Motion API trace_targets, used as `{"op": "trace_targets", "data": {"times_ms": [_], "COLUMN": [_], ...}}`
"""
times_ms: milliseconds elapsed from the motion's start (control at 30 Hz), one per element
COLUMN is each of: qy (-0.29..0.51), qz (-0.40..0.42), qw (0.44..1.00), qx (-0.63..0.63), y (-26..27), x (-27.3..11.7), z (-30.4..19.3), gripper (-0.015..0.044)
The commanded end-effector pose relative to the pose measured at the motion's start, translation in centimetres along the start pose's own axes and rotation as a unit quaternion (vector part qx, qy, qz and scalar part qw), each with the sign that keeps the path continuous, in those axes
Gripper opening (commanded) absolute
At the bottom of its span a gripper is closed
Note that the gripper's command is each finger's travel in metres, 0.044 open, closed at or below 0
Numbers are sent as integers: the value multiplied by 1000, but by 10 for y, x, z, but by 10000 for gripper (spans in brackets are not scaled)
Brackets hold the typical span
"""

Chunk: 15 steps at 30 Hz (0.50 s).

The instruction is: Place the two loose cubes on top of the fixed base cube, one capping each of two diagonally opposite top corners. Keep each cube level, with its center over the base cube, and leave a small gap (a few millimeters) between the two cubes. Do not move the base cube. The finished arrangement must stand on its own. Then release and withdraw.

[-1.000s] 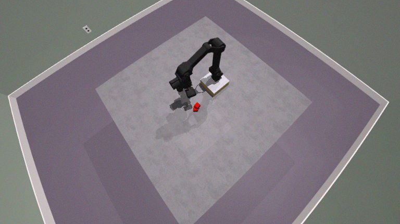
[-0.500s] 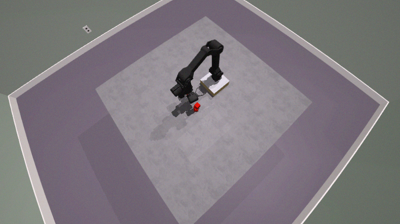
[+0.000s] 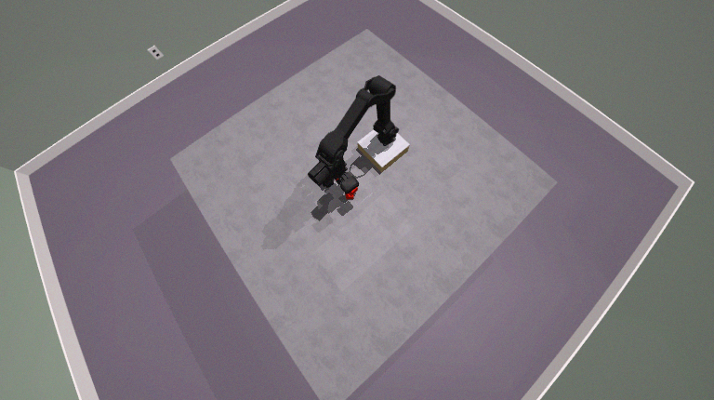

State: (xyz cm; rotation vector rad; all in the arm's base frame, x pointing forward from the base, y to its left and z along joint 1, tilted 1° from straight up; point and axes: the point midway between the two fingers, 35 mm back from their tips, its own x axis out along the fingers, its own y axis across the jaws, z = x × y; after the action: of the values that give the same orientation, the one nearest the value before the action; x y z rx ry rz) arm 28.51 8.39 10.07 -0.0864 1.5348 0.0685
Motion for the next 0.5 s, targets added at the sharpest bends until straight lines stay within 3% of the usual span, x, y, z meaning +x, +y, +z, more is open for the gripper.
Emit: {"op": "trace_targets", "data": {"times_ms": [0, 467], "qy": [-3, 2], "qz": [0, 1], "qw": [1000, 996], "qx": [-19, -89], "y": [9, 44], "x": [0, 4], "z": [6, 16], "gripper": [105, 105]}}
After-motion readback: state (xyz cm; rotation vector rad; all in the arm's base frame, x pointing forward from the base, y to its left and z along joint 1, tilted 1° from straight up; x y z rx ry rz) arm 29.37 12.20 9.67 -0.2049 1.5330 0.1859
